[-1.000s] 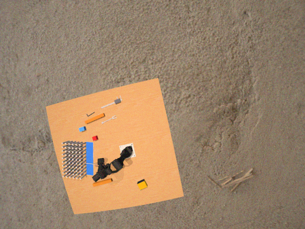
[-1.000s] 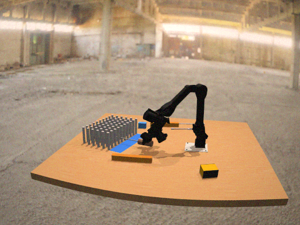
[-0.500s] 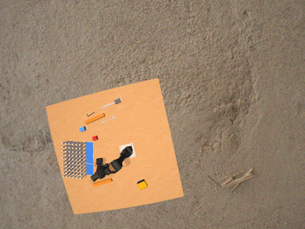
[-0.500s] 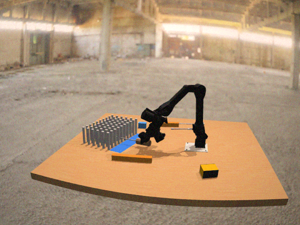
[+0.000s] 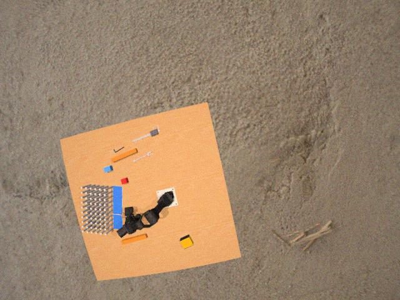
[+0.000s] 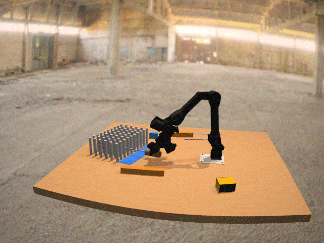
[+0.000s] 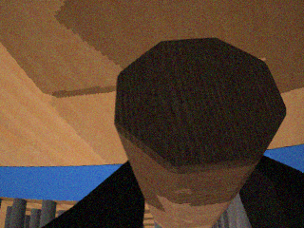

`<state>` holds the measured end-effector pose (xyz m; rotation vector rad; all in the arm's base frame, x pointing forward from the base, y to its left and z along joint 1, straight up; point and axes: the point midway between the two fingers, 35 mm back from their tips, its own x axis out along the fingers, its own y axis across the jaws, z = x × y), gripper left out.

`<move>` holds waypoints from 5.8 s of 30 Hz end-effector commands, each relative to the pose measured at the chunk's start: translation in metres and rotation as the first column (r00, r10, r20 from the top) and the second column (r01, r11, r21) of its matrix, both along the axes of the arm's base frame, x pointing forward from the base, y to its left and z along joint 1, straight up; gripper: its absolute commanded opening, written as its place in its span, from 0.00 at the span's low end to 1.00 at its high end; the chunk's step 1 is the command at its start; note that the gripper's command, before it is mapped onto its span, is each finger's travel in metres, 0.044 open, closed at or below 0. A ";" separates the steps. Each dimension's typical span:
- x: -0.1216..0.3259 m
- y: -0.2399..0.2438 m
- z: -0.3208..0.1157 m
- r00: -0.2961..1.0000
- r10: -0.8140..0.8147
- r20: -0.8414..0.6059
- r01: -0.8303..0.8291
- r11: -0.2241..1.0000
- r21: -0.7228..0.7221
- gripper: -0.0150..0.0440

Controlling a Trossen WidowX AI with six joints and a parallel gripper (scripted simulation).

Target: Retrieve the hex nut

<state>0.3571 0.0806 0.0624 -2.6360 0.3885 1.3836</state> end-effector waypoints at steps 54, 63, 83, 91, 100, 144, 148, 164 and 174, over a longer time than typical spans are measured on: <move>0.046 -0.013 0.006 1.000 0.005 0.017 -0.005 1.000 0.001 0.25; 0.053 -0.016 0.006 1.000 0.005 0.017 -0.005 1.000 0.000 0.25; 0.056 -0.017 -0.002 1.000 0.006 0.018 -0.006 1.000 0.000 0.25; 0.056 -0.017 -0.011 1.000 0.006 0.018 -0.006 1.000 -0.001 0.25; 0.056 -0.017 -0.015 1.000 0.006 0.018 -0.006 1.000 -0.001 0.25; 0.028 -0.009 -0.016 1.000 0.001 0.015 -0.001 1.000 -0.001 0.25; 0.025 -0.008 -0.016 1.000 0.001 0.015 -0.001 1.000 -0.001 0.25; 0.013 -0.004 -0.017 1.000 0.001 0.014 -0.001 1.000 0.000 0.25; 0.006 -0.002 -0.017 1.000 0.001 0.013 -0.001 1.000 0.000 0.25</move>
